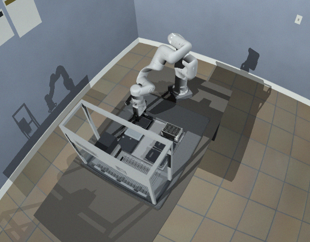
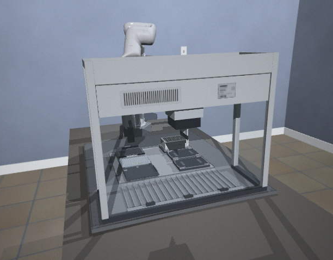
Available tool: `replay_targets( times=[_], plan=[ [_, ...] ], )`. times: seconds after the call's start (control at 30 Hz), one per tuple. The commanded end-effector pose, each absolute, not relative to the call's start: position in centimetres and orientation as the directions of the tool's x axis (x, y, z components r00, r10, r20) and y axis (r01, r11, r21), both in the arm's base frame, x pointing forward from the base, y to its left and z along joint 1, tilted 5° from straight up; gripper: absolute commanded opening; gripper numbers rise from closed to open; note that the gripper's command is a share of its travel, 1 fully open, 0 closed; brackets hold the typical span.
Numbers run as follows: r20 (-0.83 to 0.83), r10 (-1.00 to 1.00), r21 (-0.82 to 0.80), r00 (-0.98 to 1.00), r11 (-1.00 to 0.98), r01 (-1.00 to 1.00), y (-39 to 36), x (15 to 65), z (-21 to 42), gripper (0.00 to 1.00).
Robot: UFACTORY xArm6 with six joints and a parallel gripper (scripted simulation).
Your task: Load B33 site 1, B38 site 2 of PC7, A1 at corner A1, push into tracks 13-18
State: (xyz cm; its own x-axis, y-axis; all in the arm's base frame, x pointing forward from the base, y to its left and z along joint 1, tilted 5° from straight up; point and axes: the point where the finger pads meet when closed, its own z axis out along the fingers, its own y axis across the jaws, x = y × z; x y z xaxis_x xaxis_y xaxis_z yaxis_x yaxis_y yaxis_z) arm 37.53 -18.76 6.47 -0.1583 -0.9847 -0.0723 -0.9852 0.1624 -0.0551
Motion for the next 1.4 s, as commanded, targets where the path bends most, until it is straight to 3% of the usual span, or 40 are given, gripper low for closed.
replay_targets(
  times=[0.0, 1.37],
  plan=[
    [-0.071, -0.985, -0.059, -0.158, 0.162, -0.985, -18.9, 37.6, 7.4, 1.00],
    [-0.072, -0.982, -0.058, -0.174, 0.178, -0.982, -18.5, 38.2, 10.9, 1.00]
  ],
)
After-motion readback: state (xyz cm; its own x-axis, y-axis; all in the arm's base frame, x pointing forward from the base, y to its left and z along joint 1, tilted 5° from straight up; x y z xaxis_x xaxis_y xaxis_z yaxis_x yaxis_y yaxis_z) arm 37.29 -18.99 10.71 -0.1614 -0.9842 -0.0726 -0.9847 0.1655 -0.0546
